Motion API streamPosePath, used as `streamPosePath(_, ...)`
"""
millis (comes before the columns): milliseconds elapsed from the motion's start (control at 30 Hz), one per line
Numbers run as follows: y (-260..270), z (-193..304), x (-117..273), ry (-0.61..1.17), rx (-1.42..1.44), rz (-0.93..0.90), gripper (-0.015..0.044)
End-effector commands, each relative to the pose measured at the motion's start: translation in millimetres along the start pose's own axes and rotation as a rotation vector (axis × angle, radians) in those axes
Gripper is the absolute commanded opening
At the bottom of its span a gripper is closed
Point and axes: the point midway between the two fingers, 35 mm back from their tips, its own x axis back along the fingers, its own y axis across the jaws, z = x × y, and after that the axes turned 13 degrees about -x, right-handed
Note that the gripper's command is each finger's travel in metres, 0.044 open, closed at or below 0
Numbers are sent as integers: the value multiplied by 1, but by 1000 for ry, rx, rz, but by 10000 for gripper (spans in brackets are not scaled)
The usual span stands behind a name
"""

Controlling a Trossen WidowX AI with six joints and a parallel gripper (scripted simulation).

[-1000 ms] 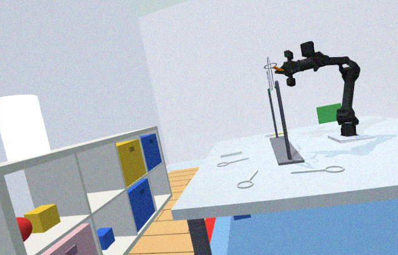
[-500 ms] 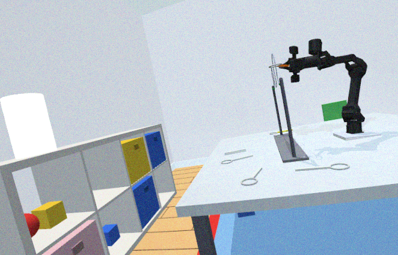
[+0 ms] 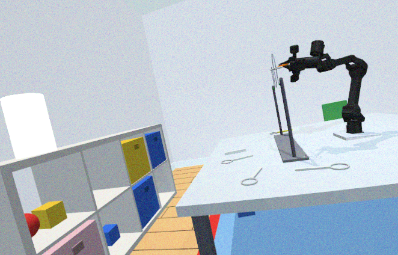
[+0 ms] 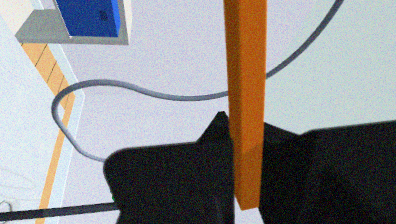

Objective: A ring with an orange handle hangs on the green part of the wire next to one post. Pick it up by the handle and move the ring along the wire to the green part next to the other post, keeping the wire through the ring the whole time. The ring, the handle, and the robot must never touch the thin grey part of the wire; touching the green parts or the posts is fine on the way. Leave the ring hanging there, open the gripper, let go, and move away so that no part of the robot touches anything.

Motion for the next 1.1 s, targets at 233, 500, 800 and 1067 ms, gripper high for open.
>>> streamPosePath(233,-3,-1,0,-27,105,54,-150)
streamPosePath(500,0,0,0,-37,150,78,-150)
streamPosePath(800,11,6,0,-30,123,64,-150)
streamPosePath(1067,29,12,1,-7,36,20,-150)
